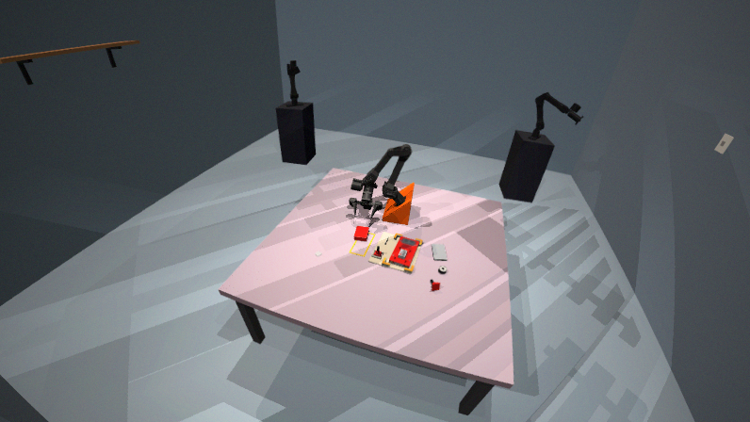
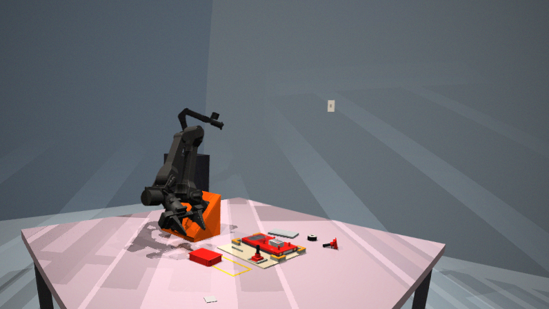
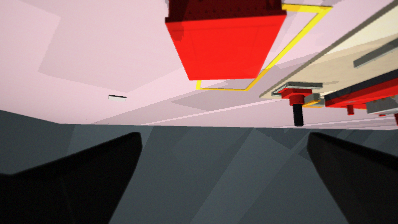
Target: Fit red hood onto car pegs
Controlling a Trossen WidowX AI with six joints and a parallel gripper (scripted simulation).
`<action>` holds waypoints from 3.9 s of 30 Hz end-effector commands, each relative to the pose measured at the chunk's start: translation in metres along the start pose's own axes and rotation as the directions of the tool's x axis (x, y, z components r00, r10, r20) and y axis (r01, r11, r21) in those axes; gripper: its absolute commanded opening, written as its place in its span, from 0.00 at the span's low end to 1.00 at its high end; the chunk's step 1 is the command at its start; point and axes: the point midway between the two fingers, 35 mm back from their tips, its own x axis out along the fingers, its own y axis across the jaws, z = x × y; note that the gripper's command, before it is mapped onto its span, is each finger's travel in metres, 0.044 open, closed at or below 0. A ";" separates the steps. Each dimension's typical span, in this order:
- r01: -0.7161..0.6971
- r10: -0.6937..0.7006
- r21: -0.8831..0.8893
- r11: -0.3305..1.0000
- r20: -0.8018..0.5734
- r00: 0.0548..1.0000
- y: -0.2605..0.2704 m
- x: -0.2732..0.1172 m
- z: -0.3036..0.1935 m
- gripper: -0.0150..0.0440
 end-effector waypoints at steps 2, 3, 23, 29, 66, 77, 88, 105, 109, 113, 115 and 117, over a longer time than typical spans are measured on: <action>0.001 -0.001 0.008 1.000 0.005 1.000 0.000 0.000 0.001 0.87; 0.001 -0.001 0.008 1.000 0.005 1.000 0.000 0.000 0.001 0.82; 0.596 -0.384 -0.796 -0.101 0.584 0.715 -0.020 0.035 0.010 1.00; 0.389 -0.277 -0.560 -0.731 0.765 0.582 -0.016 0.046 -0.005 1.00; -0.027 -0.011 0.003 -1.000 0.853 0.522 -0.004 0.065 -0.036 1.00; -0.027 -0.012 0.002 -1.000 0.853 0.522 -0.005 0.070 -0.028 1.00; -0.027 -0.012 0.002 -1.000 0.853 0.522 -0.005 0.075 -0.020 1.00; -0.026 -0.011 0.004 -1.000 0.853 0.522 -0.005 0.083 -0.007 1.00; -0.026 -0.010 0.004 -1.000 0.853 0.522 -0.004 0.084 -0.004 1.00; -0.026 -0.009 0.005 -1.000 0.853 0.522 -0.004 0.086 -0.001 1.00; -0.026 -0.009 0.005 -1.000 0.853 0.522 -0.004 0.087 0.001 1.00; -0.025 -0.008 0.006 -1.000 0.853 0.522 -0.004 0.087 0.002 1.00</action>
